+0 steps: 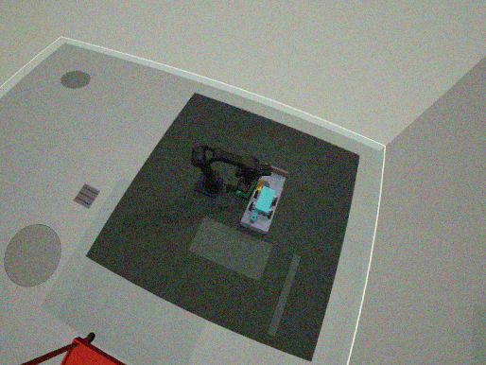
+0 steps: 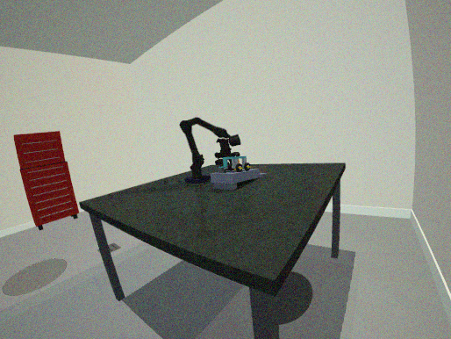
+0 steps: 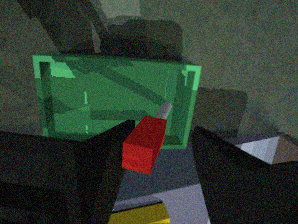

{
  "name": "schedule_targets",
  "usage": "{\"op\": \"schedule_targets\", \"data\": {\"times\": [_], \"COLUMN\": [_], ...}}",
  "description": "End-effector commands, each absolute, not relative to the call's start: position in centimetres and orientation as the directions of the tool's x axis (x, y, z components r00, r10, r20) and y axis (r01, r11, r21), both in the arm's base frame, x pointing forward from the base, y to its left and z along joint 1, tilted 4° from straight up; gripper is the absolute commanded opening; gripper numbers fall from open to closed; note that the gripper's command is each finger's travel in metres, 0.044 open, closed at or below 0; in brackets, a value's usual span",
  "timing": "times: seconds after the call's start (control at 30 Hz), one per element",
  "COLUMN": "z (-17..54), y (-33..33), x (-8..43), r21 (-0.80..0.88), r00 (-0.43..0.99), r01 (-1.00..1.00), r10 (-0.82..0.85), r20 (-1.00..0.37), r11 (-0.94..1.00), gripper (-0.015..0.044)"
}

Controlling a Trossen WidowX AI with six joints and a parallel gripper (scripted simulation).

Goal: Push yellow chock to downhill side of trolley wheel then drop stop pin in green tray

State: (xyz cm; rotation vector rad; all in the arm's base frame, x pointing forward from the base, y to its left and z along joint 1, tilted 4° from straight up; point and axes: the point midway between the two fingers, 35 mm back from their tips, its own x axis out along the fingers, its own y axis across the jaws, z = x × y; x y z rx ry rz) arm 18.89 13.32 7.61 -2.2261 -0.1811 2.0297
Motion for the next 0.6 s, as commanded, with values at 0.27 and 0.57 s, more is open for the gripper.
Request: {"op": "schedule_targets", "data": {"times": [0.27, 0.57], "z": [7.2, 6.9], "y": [12.5, 11.9], "x": [18.9, 19.0], "r21": [-0.176, -0.176], "r00": [0.091, 0.091], "r01": [0.008, 0.008], "r10": [0.176, 0.176], "r20": [-0.98, -0.98], "r11": [-0.984, -0.984], "gripper": [0.019, 0.019]}}
